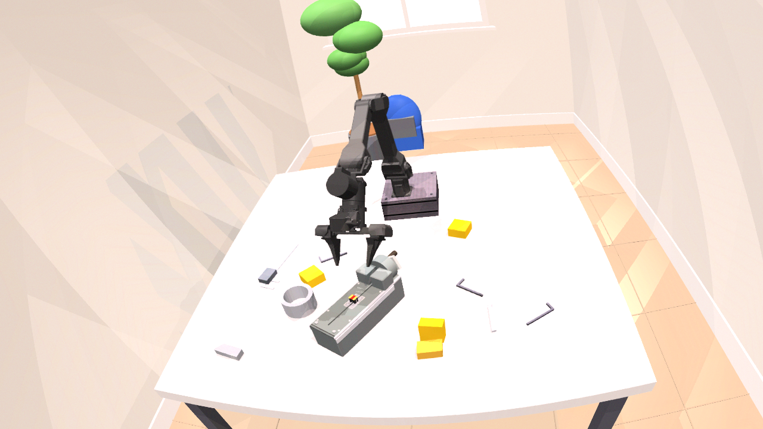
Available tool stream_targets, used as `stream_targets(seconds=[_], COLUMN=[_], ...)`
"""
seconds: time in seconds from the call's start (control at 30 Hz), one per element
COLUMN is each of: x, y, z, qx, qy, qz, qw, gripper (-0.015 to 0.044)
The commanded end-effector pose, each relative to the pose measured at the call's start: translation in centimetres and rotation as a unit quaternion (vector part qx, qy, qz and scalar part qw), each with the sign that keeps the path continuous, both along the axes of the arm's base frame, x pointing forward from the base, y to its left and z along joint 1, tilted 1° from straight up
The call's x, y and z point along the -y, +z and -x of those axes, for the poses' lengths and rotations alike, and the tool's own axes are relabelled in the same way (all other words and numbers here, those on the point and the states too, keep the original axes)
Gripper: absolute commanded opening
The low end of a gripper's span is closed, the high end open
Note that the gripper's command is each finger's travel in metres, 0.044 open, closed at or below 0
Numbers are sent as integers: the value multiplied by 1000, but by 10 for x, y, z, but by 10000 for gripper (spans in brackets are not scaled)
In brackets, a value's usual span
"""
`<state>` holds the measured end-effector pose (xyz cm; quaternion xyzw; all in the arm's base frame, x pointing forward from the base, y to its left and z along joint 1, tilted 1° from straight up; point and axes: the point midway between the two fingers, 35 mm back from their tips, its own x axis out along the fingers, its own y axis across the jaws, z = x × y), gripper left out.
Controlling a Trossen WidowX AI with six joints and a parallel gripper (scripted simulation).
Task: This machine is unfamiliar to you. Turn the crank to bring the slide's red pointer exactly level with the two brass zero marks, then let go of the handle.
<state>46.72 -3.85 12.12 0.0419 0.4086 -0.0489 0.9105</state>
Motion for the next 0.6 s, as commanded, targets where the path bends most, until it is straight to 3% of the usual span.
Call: stream_targets(seconds=[0.0,0.43,0.57], x=[0,0,0], y=[0,0,0], z=[0,0,0], qx=[0,0,0], qy=[0,0,0], qz=[0,0,0], qw=[1000,1000,1000], gripper=[335,0,0])
